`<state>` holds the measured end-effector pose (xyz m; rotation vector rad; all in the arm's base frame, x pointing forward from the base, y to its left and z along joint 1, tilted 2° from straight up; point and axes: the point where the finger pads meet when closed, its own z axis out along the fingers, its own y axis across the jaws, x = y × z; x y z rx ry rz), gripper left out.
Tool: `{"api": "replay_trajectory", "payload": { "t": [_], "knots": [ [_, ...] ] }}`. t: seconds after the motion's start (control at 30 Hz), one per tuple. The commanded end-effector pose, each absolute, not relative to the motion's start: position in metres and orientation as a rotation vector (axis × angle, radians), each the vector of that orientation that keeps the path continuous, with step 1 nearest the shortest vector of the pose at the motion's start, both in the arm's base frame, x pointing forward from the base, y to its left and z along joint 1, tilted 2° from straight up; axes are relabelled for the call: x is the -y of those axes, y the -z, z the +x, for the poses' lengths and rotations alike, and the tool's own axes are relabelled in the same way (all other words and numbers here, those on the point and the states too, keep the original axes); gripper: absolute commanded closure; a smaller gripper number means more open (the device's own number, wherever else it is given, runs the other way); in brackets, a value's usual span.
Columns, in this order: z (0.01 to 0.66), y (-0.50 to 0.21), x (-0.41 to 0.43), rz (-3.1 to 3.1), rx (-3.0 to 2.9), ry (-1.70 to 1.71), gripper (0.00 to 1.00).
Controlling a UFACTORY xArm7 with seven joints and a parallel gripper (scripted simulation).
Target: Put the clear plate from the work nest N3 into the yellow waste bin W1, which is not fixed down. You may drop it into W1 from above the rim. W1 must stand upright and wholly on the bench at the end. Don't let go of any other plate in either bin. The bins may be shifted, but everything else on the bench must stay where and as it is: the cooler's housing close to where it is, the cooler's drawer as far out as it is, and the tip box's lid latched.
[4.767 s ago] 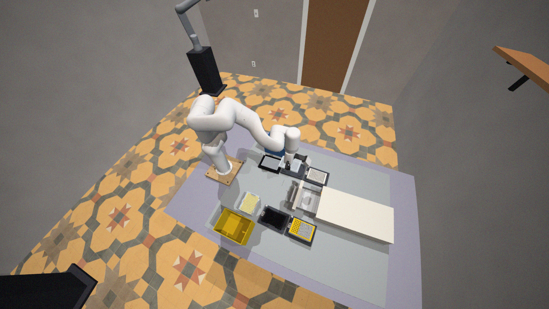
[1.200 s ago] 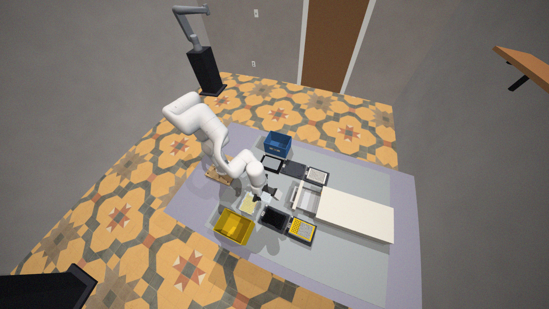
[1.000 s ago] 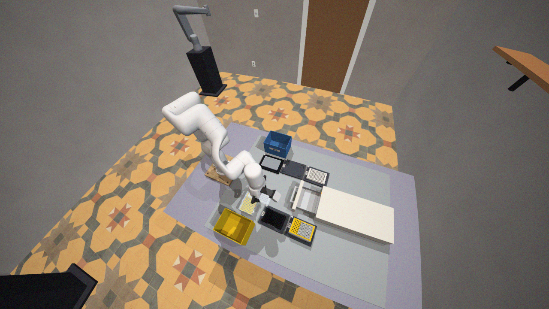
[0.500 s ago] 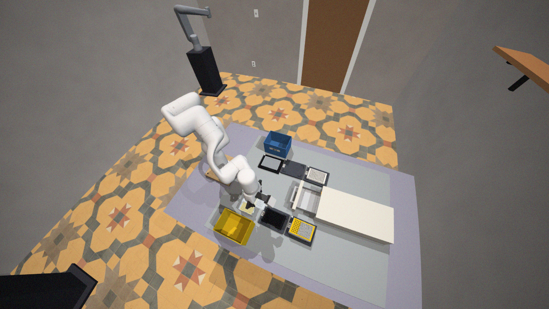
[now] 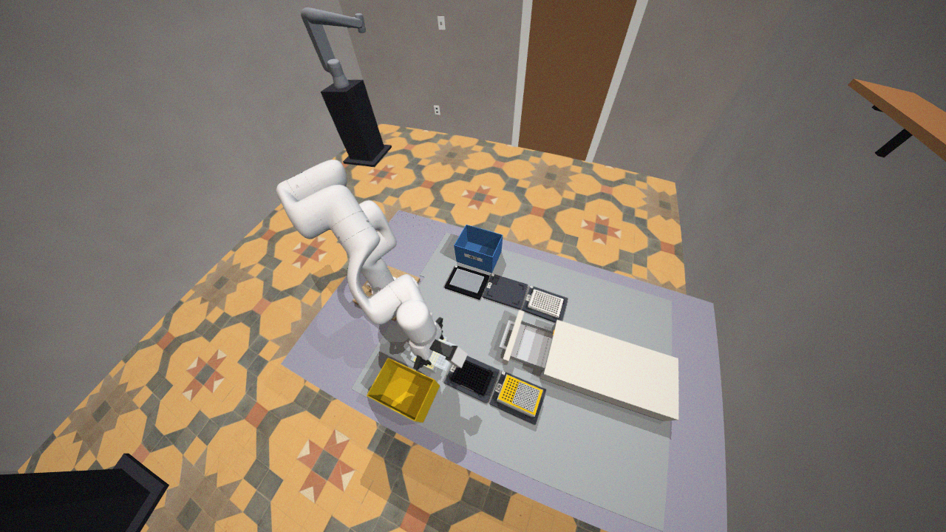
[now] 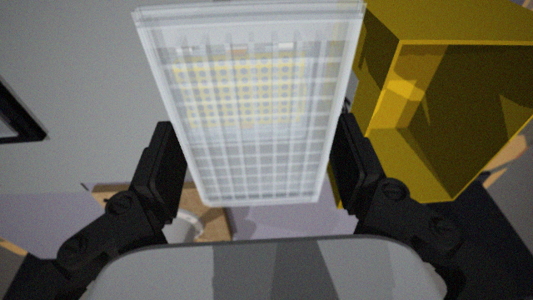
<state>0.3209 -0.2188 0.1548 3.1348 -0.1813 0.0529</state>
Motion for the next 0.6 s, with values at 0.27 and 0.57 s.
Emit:
{"api": "replay_trajectory", "payload": {
  "t": [0.27,0.57],
  "knots": [
    [0.308,-0.156,0.249,3.133,0.180,-0.059,1.00],
    [0.300,-0.156,0.265,3.133,0.180,-0.059,1.00]
  ]
}}
